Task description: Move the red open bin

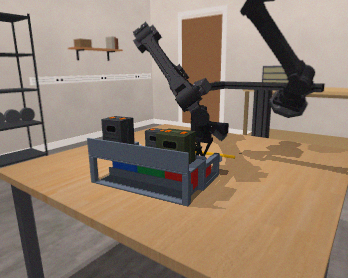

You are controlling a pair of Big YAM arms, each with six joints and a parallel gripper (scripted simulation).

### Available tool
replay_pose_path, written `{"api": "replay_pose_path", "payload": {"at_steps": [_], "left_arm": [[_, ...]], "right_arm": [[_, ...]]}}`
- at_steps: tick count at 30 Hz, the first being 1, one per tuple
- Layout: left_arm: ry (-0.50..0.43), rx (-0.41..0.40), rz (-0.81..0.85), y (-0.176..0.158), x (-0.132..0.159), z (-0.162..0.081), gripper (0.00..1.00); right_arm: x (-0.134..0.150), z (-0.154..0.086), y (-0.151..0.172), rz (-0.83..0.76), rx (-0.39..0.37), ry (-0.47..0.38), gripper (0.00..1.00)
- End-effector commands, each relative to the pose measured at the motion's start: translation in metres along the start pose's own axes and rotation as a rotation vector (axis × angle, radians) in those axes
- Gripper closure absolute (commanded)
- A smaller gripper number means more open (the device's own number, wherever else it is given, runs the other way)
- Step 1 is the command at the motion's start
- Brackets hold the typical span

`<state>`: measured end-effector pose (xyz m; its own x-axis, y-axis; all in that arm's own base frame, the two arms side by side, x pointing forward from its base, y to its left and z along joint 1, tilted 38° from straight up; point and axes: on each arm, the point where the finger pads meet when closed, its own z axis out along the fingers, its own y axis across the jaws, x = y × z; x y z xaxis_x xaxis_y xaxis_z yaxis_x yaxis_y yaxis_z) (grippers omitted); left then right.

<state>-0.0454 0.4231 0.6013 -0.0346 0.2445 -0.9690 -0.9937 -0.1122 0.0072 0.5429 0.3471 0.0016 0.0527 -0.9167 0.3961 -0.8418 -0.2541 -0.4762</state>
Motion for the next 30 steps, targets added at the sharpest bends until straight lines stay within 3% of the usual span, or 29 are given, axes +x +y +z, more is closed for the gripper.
{"api": "replay_pose_path", "payload": {"at_steps": [1,30], "left_arm": [[-0.051,-0.008,-0.005,0.0048,-0.0397,-0.0040,0.00],[-0.051,-0.008,-0.005,0.0048,-0.0397,-0.0040,0.00]], "right_arm": [[-0.0059,-0.0054,-0.0223,0.024,0.035,-0.023,0.10],[-0.0032,-0.0034,-0.0138,0.010,0.018,-0.014,0.10]]}}
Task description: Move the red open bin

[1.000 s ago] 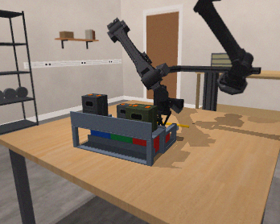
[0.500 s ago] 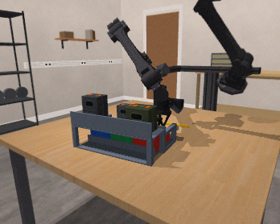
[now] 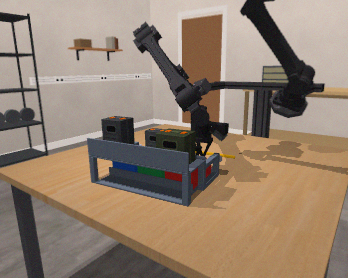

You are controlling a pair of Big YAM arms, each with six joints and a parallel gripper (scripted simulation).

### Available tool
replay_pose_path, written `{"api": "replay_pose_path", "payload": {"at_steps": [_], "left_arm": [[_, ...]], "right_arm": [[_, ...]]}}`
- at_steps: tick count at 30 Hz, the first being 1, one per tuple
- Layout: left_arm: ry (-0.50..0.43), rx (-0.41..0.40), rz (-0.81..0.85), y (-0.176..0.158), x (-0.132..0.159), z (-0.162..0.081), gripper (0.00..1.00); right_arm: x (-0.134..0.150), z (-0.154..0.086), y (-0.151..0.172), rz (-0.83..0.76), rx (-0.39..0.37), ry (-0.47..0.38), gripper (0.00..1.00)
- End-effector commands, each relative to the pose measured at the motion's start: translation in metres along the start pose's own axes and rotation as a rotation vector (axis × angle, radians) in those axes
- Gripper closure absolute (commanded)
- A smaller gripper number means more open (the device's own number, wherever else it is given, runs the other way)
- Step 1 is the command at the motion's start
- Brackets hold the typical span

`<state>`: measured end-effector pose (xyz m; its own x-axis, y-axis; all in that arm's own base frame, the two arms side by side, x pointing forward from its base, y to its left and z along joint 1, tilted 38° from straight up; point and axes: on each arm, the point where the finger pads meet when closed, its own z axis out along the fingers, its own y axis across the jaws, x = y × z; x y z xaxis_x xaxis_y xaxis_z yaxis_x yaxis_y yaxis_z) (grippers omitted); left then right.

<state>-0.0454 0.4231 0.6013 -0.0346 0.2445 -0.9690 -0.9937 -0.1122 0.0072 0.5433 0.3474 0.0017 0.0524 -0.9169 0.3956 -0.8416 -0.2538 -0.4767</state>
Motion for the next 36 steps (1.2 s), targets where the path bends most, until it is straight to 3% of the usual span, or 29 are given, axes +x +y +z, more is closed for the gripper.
{"api": "replay_pose_path", "payload": {"at_steps": [1,17,36], "left_arm": [[-0.051,-0.008,-0.005,0.005,-0.040,-0.004,0.00],[-0.051,-0.008,-0.005,0.005,-0.040,-0.004,0.00],[-0.051,-0.008,-0.005,0.005,-0.040,-0.004,0.00]], "right_arm": [[-0.003,-0.003,-0.013,0.009,0.016,-0.013,0.10],[0.001,-0.002,-0.001,-0.001,0.005,-0.007,0.10],[0.001,-0.015,-0.011,0.018,0.031,-0.022,0.10]]}}
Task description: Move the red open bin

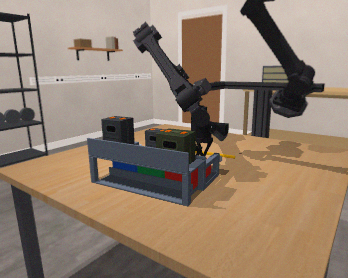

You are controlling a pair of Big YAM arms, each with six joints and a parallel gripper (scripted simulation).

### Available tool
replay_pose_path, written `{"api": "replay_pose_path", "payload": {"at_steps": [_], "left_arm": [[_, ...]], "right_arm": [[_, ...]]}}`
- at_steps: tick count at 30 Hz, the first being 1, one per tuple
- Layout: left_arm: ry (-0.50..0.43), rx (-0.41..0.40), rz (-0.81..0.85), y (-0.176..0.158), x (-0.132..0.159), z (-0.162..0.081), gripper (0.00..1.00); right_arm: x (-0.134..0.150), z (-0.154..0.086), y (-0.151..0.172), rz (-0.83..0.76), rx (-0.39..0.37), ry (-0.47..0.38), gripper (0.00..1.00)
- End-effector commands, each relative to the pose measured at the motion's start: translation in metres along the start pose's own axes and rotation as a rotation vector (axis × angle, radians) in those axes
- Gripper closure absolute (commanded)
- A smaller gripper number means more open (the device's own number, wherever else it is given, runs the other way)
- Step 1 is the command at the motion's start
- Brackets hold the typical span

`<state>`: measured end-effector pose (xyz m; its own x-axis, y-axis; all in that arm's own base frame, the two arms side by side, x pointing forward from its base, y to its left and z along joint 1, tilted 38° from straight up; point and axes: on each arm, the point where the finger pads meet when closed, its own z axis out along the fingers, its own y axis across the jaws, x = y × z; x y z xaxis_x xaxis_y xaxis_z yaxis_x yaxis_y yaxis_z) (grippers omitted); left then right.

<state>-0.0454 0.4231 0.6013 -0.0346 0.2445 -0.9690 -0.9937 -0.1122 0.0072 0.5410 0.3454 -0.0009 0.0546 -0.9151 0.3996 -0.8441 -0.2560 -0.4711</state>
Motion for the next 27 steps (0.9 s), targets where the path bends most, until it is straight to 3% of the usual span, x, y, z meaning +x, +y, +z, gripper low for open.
{"api": "replay_pose_path", "payload": {"at_steps": [1,27], "left_arm": [[-0.051,-0.008,-0.005,0.0048,-0.0397,-0.0040,0.00],[-0.051,-0.008,-0.005,0.0048,-0.0397,-0.0040,0.00]], "right_arm": [[0.0007,-0.0164,-0.0139,0.022,0.035,-0.024,0.10],[-0.0031,-0.0229,-0.0184,0.030,0.049,-0.033,0.10]]}}
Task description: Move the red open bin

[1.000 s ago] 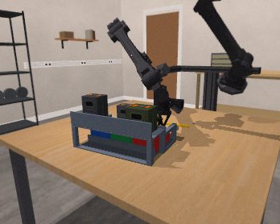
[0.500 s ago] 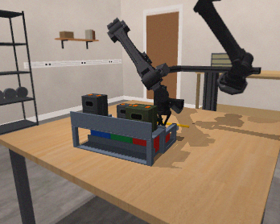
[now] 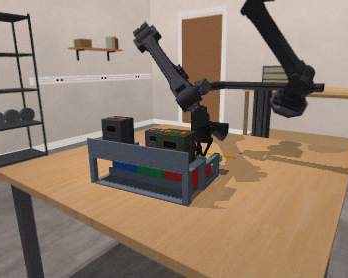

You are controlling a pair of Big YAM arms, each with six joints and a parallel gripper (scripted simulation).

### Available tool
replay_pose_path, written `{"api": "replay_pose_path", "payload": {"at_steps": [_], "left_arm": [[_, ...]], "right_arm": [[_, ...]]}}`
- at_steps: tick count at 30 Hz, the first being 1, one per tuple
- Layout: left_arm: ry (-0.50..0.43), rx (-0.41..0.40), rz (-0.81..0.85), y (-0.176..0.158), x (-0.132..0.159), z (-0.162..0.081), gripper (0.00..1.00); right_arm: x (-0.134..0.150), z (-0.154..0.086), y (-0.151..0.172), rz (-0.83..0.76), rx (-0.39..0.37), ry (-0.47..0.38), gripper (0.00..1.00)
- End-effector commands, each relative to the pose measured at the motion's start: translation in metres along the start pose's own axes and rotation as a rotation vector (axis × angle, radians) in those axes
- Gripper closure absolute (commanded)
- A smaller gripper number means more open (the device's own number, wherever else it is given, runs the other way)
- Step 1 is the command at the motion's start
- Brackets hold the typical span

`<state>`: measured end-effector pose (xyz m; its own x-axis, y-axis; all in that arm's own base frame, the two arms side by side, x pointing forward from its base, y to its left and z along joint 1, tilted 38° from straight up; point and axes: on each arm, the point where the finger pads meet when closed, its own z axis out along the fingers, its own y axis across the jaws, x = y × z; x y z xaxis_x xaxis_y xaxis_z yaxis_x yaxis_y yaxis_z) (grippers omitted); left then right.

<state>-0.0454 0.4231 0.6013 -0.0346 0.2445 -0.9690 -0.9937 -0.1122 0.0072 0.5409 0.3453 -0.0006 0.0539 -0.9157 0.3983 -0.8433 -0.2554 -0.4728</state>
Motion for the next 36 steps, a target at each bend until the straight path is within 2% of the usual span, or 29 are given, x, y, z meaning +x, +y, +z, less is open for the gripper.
{"api": "replay_pose_path", "payload": {"at_steps": [1,16,25,36], "left_arm": [[-0.051,-0.008,-0.005,0.005,-0.040,-0.004,0.00],[-0.051,-0.008,-0.005,0.005,-0.040,-0.004,0.00],[-0.051,-0.008,-0.005,0.005,-0.040,-0.004,0.00],[-0.051,-0.008,-0.005,0.005,-0.040,-0.004,0.00]], "right_arm": [[-0.003,-0.023,-0.018,0.029,0.048,-0.032,0.10],[-0.006,-0.025,-0.019,0.030,0.051,-0.035,0.10],[-0.008,-0.031,-0.034,0.046,0.070,-0.045,0.10],[-0.009,-0.029,-0.030,0.039,0.062,-0.041,0.10]]}}
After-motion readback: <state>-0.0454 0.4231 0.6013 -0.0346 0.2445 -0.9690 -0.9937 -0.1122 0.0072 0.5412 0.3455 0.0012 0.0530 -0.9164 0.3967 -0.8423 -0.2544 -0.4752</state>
